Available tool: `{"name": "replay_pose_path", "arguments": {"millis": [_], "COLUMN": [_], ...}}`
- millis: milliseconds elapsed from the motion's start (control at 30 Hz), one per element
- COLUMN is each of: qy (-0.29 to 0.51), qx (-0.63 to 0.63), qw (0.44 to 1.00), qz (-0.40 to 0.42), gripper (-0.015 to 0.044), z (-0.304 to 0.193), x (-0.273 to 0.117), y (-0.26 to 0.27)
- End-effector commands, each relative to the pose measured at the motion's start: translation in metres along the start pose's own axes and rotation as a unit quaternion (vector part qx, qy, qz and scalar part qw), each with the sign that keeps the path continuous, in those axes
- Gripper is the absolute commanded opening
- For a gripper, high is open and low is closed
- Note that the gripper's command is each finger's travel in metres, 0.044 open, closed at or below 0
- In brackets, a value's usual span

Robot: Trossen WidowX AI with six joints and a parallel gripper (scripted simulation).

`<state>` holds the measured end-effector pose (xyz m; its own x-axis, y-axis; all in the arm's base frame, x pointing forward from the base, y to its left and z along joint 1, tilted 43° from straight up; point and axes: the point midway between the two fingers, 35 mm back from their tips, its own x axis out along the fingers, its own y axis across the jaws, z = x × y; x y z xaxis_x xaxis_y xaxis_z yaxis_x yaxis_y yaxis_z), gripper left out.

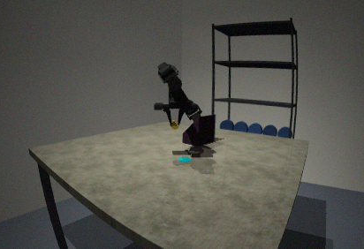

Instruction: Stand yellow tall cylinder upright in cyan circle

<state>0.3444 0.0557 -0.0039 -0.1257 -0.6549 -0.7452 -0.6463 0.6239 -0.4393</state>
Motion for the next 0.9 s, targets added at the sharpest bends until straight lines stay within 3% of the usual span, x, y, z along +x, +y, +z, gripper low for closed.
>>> {"name": "replay_pose_path", "arguments": {"millis": [0, 467, 867], "qy": [0.0, 0.003, -0.01], "qx": [-0.047, -0.194, -0.198], "qw": [0.999, 0.981, 0.98], "qz": [0.001, 0.0, 0.017], "gripper": [0.0105, 0.0105, 0.0105], "z": [0.012, 0.045, 0.047], "x": [0.0, 0.006, 0.01], "y": [0.009, 0.04, 0.043]}}
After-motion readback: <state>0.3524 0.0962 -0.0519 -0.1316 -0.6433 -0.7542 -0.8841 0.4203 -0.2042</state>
